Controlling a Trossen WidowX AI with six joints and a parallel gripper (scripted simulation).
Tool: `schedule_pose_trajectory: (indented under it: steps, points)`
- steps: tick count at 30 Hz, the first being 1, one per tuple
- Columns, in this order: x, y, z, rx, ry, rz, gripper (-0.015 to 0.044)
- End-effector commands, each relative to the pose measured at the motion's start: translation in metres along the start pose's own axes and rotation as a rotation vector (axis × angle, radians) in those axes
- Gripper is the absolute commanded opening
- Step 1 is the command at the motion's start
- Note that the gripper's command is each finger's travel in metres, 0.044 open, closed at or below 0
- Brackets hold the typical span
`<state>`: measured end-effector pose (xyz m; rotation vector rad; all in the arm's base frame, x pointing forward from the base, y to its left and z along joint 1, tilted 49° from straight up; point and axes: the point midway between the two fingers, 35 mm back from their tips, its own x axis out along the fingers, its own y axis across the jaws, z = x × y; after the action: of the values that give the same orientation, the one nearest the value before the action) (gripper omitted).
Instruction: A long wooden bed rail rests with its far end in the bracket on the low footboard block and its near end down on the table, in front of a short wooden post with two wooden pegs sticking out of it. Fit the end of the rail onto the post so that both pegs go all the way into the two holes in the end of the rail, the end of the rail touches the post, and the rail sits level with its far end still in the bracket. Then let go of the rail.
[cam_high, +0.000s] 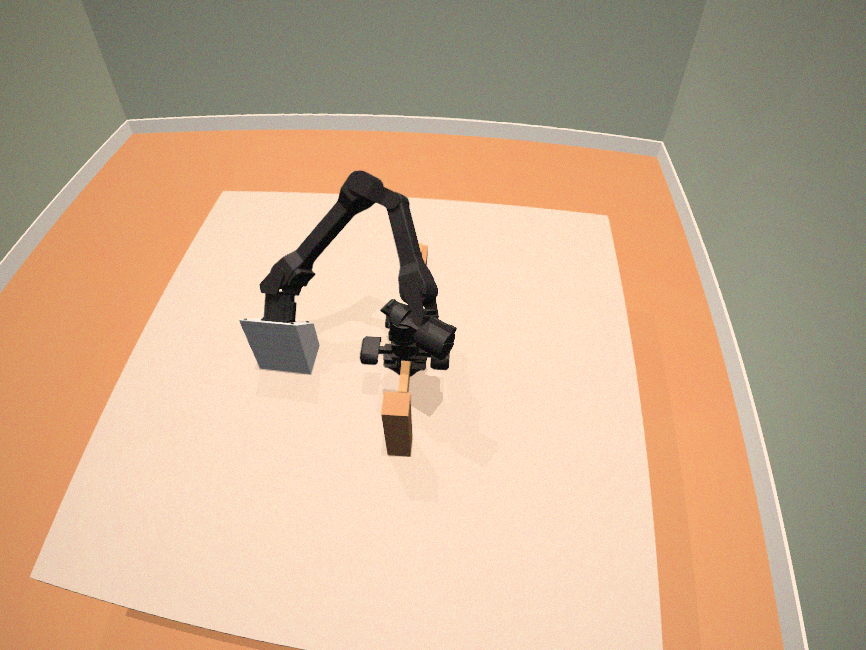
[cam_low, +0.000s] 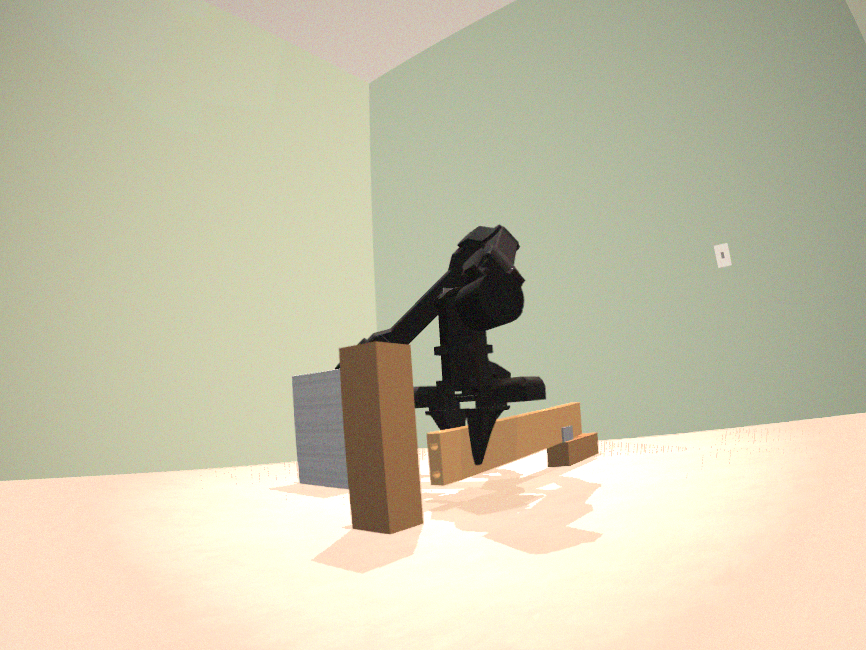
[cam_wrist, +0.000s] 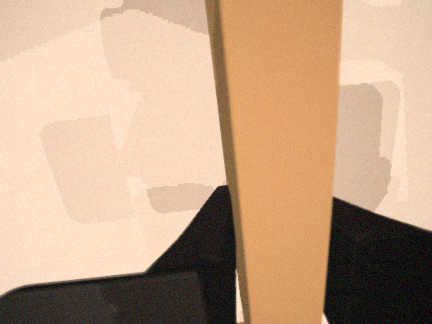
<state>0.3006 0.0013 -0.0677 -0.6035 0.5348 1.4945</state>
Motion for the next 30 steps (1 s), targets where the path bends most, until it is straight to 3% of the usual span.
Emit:
schedule_pose_trajectory:
  steps: [1,30]
  points:
    - [-0.008,-0.004,0.0,-0.003,0.004,-0.018,0.0]
    - [-0.017,-0.004,0.0,-0.003,0.005,-0.018,0.0]
